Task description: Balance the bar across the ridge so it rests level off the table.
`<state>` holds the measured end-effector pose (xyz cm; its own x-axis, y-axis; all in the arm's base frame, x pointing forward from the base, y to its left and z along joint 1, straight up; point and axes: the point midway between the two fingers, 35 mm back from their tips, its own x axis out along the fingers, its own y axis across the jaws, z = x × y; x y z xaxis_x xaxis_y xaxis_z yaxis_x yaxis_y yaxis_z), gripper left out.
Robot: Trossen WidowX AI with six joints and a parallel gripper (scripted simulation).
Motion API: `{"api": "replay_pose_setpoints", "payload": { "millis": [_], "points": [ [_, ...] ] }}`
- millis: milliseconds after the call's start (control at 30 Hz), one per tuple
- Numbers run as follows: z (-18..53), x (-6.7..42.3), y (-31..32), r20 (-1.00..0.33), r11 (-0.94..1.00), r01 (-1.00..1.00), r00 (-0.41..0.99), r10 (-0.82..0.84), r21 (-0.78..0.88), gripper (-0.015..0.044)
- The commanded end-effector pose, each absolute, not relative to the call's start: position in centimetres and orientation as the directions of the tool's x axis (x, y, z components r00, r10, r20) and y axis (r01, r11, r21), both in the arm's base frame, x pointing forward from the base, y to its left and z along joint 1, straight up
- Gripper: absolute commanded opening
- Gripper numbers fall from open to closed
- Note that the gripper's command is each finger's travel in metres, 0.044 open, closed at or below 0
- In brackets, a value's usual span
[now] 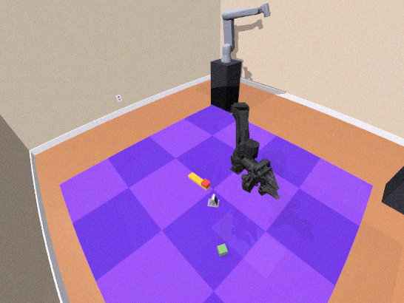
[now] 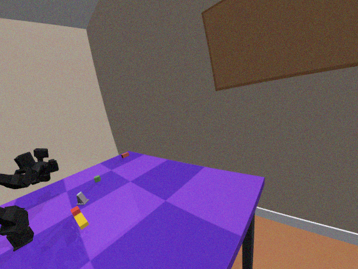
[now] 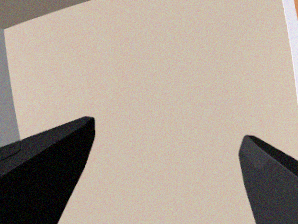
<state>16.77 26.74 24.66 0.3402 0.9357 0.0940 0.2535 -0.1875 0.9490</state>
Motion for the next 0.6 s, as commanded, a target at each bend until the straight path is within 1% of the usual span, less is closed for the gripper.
{"api": "replay_pose_setpoints", "payload": {
  "millis": [0, 300, 567],
  "points": [
    [23.9, 19.1, 26.1, 0.028, -0.145, 0.252, 0.415, 0.909, 0.957, 0.0315],
    [21.9, 24.0, 23.7, -0.136, -0.037, 0.287, 0.561, 0.816, 0.957, 0.0315],
    [20.0, 27.6, 20.6, -0.281, 0.051, 0.347, 0.655, 0.702, 0.936, 0.0315]
  ]
}}
